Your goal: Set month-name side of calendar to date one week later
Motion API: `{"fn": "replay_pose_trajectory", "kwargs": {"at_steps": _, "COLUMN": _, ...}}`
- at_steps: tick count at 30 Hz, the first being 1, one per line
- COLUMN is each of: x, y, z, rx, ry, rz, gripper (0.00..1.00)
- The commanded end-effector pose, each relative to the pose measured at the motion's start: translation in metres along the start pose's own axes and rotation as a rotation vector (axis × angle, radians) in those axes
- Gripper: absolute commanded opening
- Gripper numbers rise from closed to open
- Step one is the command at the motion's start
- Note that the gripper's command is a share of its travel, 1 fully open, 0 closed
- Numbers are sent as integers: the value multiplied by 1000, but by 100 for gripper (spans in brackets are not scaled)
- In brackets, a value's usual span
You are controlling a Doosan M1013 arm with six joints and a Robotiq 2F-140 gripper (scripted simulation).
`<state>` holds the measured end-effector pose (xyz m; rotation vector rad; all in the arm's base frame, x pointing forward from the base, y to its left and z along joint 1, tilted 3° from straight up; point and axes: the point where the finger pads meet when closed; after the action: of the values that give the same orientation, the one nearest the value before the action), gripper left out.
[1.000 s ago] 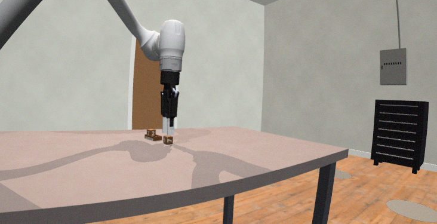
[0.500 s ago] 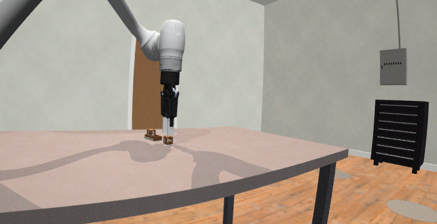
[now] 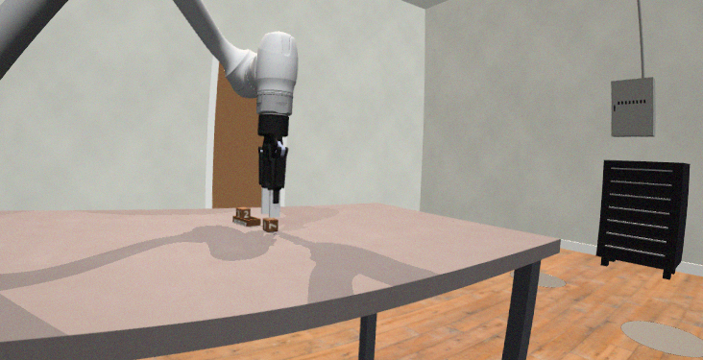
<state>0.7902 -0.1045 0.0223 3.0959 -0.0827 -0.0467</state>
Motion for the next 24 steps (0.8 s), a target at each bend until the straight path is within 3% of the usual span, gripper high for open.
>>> {"fn": "replay_pose_trajectory", "kwargs": {"at_steps": 1, "x": 0, "y": 0, "z": 0, "rx": 0, "ry": 0, "rz": 0, "gripper": 35}}
{"fn": "replay_pose_trajectory", "kwargs": {"at_steps": 13, "x": 0, "y": 0, "z": -3, "rx": 0, "ry": 0, "rz": 0, "gripper": 35}}
{"fn": "replay_pose_trajectory", "kwargs": {"at_steps": 24, "x": 0, "y": 0, "z": -33, "rx": 0, "ry": 0, "rz": 0, "gripper": 35}}
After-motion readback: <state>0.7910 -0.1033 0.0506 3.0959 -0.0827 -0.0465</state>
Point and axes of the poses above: the point where the finger pads meet when closed, its own z axis out along the fingers, its own y axis across the jaws, x = y × z, and after that the axes turned 5 degrees about -z, right-handed
